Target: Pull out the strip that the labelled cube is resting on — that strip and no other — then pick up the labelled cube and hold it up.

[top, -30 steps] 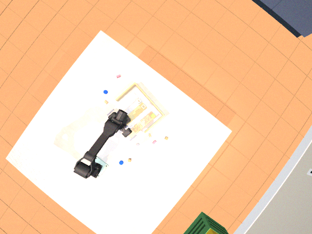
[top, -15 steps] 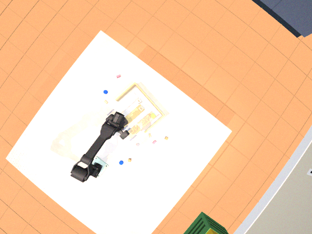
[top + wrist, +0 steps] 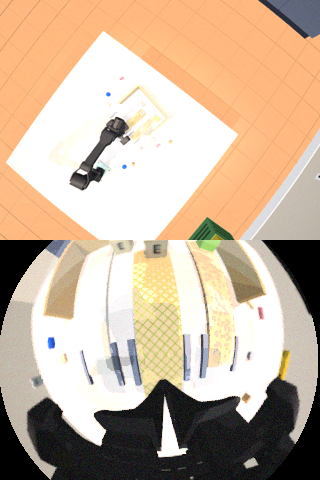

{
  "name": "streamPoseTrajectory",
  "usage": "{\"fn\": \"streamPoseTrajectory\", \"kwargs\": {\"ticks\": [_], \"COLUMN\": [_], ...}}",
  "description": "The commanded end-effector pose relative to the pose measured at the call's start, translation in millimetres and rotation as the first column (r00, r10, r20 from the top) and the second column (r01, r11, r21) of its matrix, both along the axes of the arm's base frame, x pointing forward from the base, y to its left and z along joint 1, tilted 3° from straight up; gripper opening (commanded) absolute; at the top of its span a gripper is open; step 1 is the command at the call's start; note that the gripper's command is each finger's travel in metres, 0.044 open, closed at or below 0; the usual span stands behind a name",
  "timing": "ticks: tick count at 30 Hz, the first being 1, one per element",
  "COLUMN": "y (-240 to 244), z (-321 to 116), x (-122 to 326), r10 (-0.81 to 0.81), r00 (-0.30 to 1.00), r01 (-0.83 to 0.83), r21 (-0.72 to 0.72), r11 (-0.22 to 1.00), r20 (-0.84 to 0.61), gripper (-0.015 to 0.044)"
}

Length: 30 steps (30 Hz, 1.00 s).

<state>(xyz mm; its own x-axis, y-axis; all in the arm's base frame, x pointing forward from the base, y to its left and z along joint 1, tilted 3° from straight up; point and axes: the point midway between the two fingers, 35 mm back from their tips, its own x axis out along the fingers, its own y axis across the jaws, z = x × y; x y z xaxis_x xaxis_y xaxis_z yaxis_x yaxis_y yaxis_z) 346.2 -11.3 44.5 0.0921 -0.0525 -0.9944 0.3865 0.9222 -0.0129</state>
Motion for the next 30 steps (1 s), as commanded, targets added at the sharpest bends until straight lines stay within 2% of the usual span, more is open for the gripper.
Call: {"fn": "streamPoseTrajectory", "kwargs": {"ticks": [1, 30], "y": [3.4, 19.9], "z": [-6.2, -10.4], "x": [-12.1, -52.9], "r10": [-0.004, -0.003], "r00": [1.000, 1.000], "r01": [0.004, 0.004], "r21": [0.003, 0.005], "r11": [1.000, 1.000], "r20": [-0.026, -0.030], "gripper": [0.0000, 0.0000]}}
